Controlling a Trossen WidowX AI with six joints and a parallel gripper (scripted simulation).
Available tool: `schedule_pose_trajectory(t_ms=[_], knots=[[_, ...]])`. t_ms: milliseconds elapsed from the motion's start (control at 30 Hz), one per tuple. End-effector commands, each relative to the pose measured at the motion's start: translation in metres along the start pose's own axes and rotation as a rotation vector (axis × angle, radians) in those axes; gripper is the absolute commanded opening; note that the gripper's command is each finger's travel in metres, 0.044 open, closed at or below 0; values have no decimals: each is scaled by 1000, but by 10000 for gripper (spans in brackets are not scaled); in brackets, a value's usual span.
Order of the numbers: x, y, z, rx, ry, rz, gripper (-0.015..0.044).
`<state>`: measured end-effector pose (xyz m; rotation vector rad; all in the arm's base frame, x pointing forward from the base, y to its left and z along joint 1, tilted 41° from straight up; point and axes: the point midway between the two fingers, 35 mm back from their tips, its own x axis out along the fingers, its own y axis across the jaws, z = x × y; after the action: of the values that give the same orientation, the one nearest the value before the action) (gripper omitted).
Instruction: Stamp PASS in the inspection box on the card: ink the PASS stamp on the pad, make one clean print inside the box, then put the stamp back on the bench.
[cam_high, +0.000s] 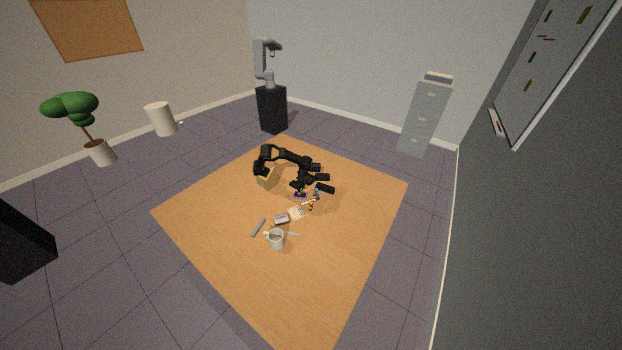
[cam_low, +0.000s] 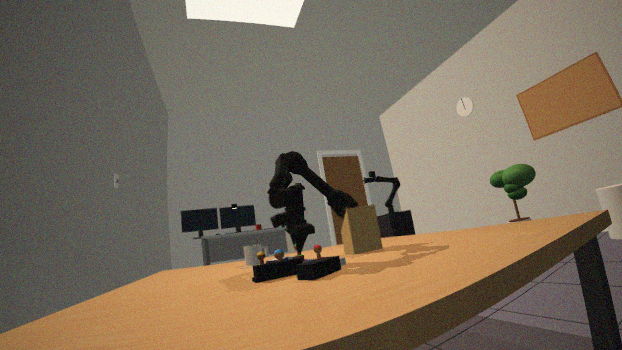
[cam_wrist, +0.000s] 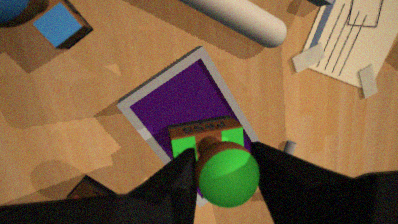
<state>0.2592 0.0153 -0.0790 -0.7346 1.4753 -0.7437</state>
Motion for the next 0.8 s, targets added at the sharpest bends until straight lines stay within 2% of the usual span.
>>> schedule_pose_trajectory(t_ms=[0, 767], knots=[[2, 0, 0, 2, 0, -1, 0], [-6, -2, 0, 2, 0, 0, 0]])
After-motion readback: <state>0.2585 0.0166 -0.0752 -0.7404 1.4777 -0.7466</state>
